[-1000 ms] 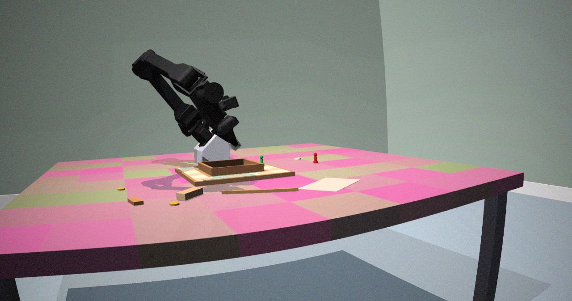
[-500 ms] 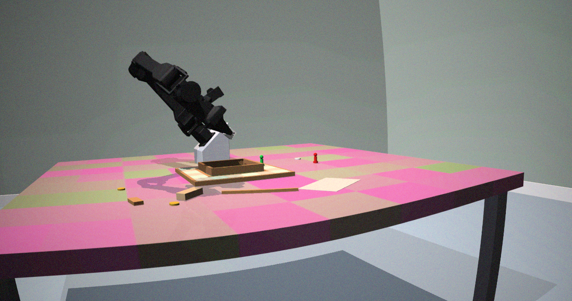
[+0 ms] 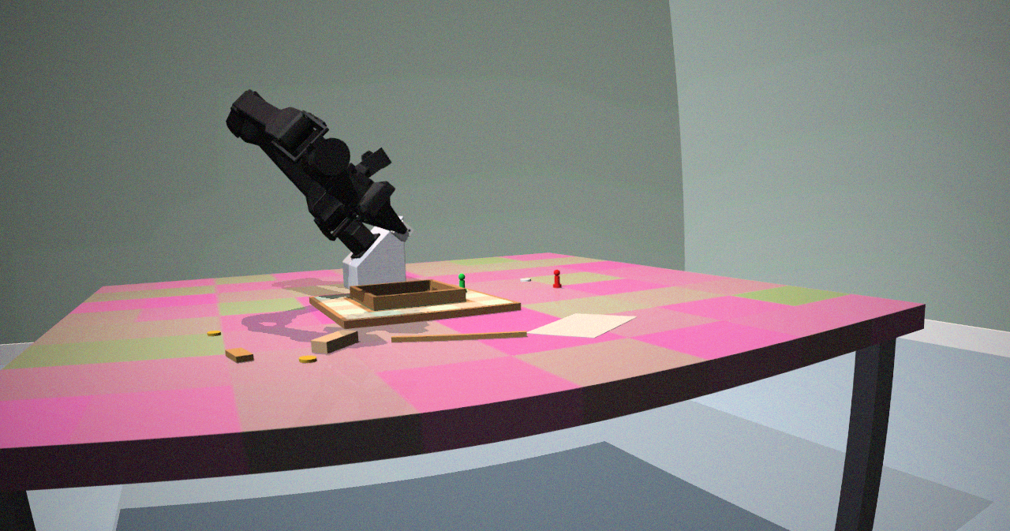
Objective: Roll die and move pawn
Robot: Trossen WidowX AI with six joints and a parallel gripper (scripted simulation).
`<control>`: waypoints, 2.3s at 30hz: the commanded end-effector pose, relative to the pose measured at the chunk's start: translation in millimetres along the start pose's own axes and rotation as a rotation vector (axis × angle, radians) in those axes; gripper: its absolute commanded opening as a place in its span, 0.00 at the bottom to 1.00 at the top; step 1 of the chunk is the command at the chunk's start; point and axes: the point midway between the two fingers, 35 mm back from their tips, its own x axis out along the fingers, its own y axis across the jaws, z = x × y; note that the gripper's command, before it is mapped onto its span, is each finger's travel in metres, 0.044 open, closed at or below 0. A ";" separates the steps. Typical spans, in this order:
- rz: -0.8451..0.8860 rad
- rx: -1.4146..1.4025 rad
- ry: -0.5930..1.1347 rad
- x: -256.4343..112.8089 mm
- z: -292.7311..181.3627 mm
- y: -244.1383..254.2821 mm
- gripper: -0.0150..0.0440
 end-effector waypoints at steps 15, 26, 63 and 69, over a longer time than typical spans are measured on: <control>0.009 0.000 -0.006 -26.4 30.4 -0.4 0.92; 0.008 -0.003 0.842 24.4 10.2 1.3 1.00; -0.655 1.488 0.653 127.3 64.6 27.5 0.59; -0.656 1.488 0.653 137.9 53.9 27.2 0.59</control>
